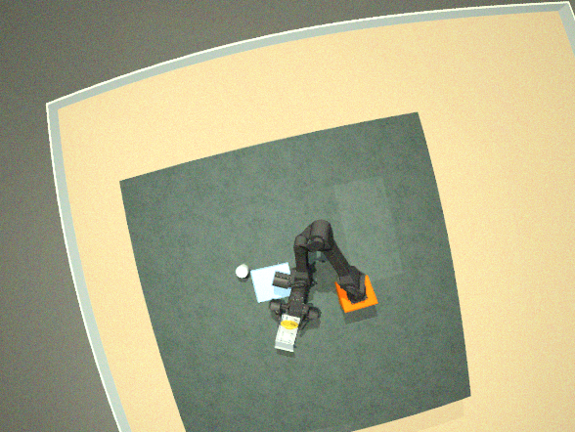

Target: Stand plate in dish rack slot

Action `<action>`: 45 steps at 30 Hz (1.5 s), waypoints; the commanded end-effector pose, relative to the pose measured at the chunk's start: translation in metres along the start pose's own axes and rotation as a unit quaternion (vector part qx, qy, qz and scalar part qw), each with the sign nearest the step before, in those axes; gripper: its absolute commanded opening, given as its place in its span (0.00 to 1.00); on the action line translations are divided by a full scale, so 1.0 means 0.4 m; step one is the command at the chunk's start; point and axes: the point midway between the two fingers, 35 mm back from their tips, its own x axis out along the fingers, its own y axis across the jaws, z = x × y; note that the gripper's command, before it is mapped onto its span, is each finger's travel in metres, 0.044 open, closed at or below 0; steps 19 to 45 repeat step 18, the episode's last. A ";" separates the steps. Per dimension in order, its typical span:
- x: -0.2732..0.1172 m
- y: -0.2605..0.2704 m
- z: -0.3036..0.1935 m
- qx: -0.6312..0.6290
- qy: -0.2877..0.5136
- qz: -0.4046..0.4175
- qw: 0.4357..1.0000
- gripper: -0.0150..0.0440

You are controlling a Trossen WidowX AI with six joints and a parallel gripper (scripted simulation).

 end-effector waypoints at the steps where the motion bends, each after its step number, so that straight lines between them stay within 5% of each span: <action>1: -0.008 -0.012 0.072 -0.006 0.016 0.001 1.000 0.93; 9: -0.024 -0.024 0.257 0.013 -0.006 0.000 1.000 0.93; 45: -0.018 -0.022 0.258 0.030 0.014 0.009 0.999 0.93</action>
